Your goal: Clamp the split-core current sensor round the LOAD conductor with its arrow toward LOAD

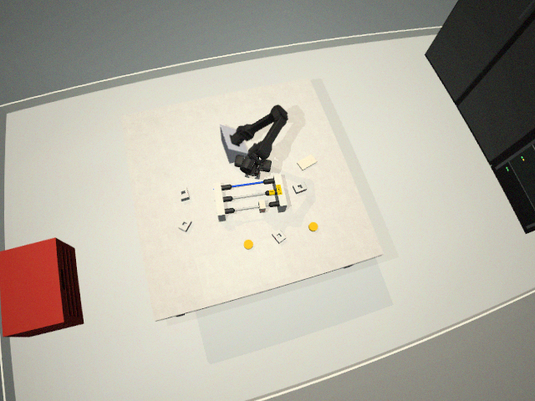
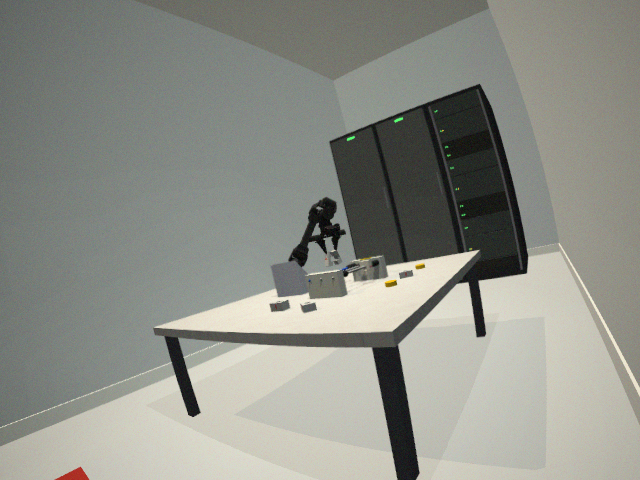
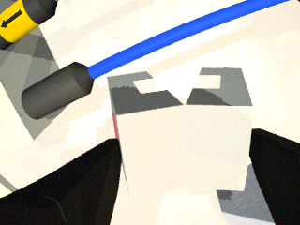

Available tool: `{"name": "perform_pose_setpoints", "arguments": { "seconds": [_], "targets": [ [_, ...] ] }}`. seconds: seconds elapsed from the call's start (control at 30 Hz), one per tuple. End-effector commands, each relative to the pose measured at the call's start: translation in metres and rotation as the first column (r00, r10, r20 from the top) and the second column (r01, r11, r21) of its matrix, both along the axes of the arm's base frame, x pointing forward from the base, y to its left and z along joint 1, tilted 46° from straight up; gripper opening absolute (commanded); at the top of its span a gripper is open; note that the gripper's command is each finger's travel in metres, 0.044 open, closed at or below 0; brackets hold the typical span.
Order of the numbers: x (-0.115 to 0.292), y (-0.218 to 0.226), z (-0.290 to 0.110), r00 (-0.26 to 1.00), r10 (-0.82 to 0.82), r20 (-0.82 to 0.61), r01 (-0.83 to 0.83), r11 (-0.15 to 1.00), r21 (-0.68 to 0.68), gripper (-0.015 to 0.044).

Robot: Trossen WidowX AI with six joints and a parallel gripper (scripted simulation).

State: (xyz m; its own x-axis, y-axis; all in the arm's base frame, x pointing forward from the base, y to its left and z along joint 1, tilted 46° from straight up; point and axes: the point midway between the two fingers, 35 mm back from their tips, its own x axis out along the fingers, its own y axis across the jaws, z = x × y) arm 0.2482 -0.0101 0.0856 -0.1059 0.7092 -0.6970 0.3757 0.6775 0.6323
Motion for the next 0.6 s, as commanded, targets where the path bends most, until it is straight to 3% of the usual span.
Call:
{"name": "perform_pose_setpoints", "arguments": {
  "seconds": [0.0, 0.57],
  "targets": [
    [0.015, -0.008, -0.006, 0.988, -0.113, -0.104, 0.110, 0.993, -0.030, 0.0000],
    [0.063, -0.028, -0.036, 0.745, -0.494, -0.447, 0.453, 0.868, -0.204, 0.0000]
  ]
}}
